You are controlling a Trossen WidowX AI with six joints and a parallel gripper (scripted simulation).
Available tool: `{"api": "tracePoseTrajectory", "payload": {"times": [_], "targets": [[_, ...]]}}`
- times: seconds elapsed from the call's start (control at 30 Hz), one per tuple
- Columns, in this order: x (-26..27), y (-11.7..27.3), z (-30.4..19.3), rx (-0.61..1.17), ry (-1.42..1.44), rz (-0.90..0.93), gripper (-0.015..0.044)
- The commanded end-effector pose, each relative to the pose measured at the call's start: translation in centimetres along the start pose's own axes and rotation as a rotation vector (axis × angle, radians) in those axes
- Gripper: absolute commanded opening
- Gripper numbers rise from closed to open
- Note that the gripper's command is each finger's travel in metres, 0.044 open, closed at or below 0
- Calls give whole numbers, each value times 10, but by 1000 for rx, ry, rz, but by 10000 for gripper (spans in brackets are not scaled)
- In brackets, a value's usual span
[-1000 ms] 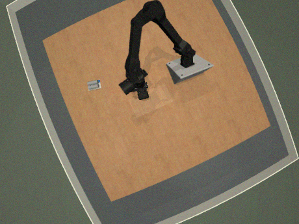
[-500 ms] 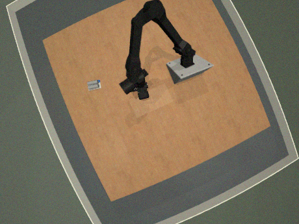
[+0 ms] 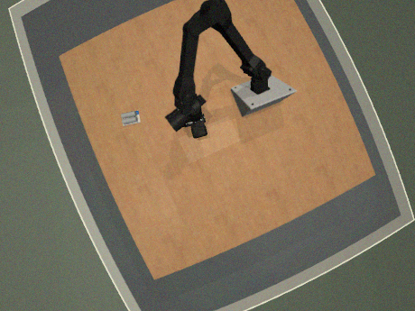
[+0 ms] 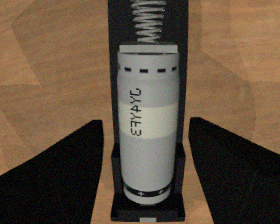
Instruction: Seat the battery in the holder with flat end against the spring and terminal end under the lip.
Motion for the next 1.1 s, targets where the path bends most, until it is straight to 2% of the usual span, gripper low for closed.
{"api": "tracePoseTrajectory", "payload": {"times": [0.0,0.07,0.33,1.07], "targets": [[0,4,1,1,-9,3,187],[1,8,1,-3,-1,2,240],[5,77,4,1,-8,6,440],[6,78,6,1,-9,6,440]]}}
Point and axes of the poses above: the point midway between the two fingers, 35 mm back from their tips, its own y axis back along the fingers, its own x axis across the jaws, z = x × y, the point moved 8 cm from there along y, back along the fingers, and after that the axes turned 7 degrees about y, right-handed, at the moved point
